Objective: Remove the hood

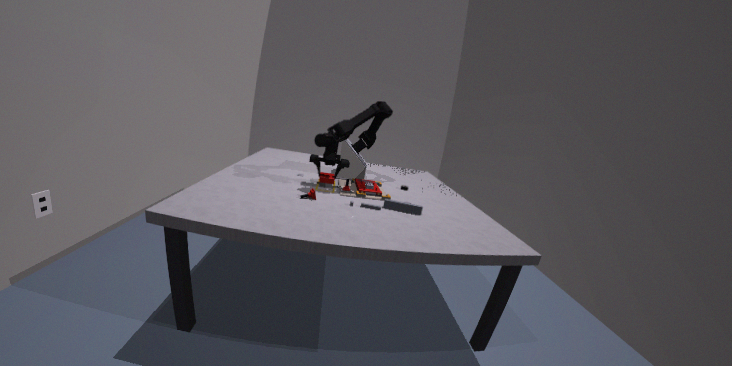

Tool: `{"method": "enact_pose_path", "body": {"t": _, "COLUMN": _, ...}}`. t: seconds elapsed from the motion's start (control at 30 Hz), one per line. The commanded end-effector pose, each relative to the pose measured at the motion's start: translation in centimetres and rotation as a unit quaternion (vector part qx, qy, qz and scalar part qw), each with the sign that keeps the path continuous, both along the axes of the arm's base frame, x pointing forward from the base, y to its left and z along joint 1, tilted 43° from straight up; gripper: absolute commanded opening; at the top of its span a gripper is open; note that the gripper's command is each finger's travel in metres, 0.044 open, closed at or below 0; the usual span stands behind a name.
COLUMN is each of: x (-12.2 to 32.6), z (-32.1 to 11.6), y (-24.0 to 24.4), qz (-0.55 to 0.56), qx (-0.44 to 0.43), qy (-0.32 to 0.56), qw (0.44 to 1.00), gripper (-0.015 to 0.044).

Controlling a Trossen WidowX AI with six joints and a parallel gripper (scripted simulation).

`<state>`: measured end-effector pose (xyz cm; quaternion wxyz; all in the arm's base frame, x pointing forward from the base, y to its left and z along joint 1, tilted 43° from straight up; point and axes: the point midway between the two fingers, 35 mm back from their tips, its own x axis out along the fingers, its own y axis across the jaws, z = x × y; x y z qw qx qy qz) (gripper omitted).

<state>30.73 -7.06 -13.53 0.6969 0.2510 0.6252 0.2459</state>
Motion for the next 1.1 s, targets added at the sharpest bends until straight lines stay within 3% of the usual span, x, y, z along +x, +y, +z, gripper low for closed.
{"method": "enact_pose_path", "body": {"t": 0.0, "x": -0.03, "z": -0.26, "y": 0.26, "qz": -0.003, "qx": 0.003, "qy": 0.001, "qw": 1.000, "gripper": 0.0000}}
{"method": "enact_pose_path", "body": {"t": 1.07, "x": 0.11, "z": -1.26, "y": 1.18, "qz": -0.003, "qx": 0.004, "qy": 0.001, "qw": 1.000, "gripper": 0.0000}}
